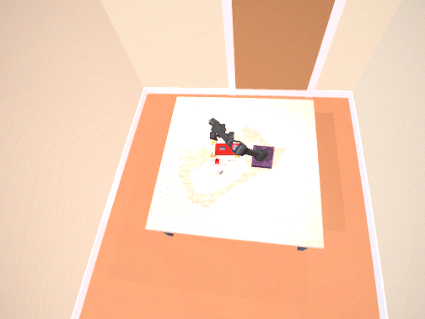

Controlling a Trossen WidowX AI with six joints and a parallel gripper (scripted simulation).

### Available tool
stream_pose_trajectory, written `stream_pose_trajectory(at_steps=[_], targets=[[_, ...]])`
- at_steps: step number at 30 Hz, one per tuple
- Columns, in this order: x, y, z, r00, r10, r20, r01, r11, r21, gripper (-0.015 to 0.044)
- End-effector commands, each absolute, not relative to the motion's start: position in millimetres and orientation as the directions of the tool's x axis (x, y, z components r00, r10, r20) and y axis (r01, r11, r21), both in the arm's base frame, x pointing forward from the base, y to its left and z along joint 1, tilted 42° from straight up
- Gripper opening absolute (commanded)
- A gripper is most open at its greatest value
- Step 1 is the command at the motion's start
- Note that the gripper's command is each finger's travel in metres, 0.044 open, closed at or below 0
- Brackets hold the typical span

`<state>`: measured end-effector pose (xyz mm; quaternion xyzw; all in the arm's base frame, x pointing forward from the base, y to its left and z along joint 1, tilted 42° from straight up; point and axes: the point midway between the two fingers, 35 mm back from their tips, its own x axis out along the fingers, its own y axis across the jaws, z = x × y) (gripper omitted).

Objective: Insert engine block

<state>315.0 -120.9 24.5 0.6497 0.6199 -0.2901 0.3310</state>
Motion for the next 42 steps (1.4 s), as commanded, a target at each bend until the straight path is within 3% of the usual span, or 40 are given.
stream_pose_trajectory(at_steps=[1,19,42], targets=[[317.8,-114.4,30.6,0.067,0.616,-0.785,0.981,0.104,0.166,0.0440],[326.5,-90.1,49.3,0.071,0.615,-0.785,0.688,0.540,0.485,0.0440],[333.6,-57.5,73.1,0.074,0.619,-0.782,-0.034,0.785,0.619,0.0440]])
